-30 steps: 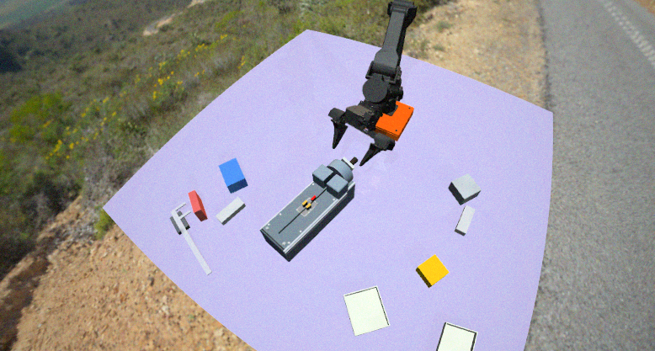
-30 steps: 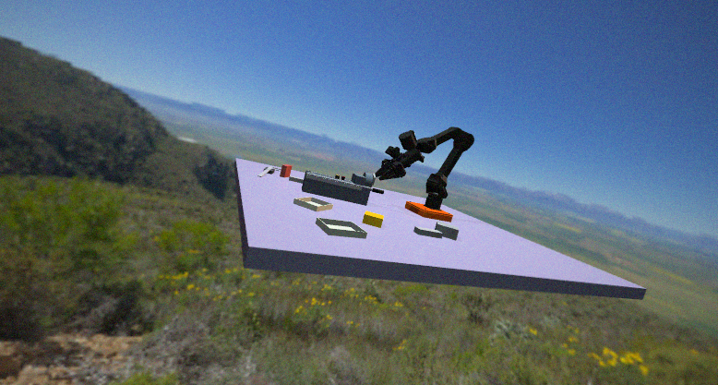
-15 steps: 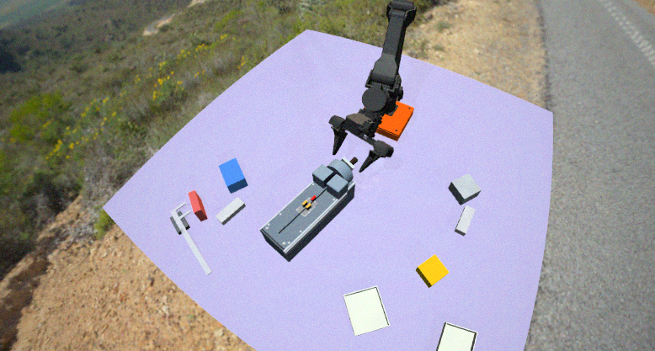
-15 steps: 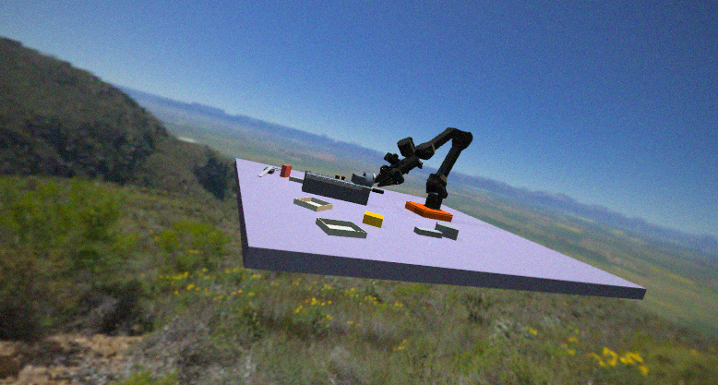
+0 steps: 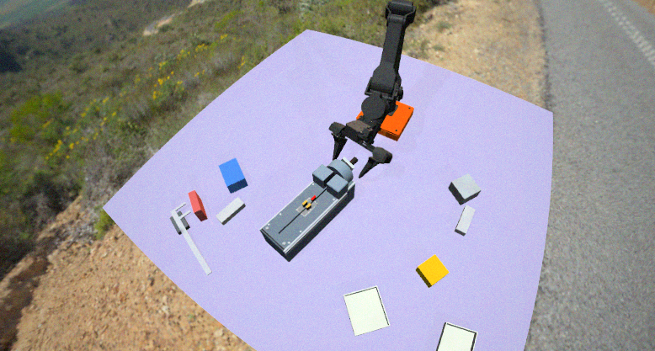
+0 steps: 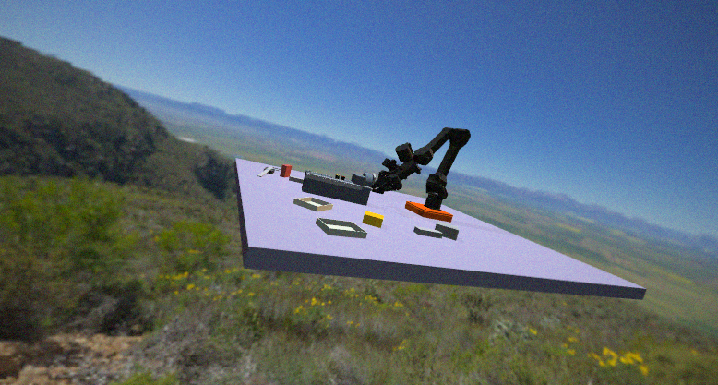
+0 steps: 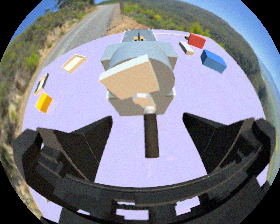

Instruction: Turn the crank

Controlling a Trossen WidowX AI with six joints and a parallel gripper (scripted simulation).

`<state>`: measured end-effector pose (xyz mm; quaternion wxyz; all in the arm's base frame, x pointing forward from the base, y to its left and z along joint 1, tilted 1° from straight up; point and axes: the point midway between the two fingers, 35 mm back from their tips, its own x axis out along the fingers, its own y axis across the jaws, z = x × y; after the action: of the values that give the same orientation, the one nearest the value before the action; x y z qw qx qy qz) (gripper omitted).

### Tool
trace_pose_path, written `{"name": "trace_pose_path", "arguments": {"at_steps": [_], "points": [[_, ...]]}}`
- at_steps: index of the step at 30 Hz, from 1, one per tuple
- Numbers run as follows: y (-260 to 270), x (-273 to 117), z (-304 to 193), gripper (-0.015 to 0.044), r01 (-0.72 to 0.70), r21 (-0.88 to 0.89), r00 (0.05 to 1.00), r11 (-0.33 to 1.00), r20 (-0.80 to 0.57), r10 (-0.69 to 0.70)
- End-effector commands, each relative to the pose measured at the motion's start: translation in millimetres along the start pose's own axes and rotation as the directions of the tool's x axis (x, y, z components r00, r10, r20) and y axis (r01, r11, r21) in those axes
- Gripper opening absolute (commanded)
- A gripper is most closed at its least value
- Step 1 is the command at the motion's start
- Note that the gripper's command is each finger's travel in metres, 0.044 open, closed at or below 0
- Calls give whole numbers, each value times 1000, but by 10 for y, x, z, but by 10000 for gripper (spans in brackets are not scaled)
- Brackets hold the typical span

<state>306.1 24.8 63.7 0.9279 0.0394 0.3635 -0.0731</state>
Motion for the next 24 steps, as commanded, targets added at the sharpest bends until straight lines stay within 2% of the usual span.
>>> {"name": "trace_pose_path", "arguments": {"at_steps": [1, 14, 24], "points": [[-13, 39, -70, 440, 5, 1, 1000, 1000, -6, -5], [-23, 144, -212, 440, 5, 1, 1000, 1000, -7, -5], [-23, 144, -212, 177, 5, 1, 1000, 1000, -7, -5]]}}
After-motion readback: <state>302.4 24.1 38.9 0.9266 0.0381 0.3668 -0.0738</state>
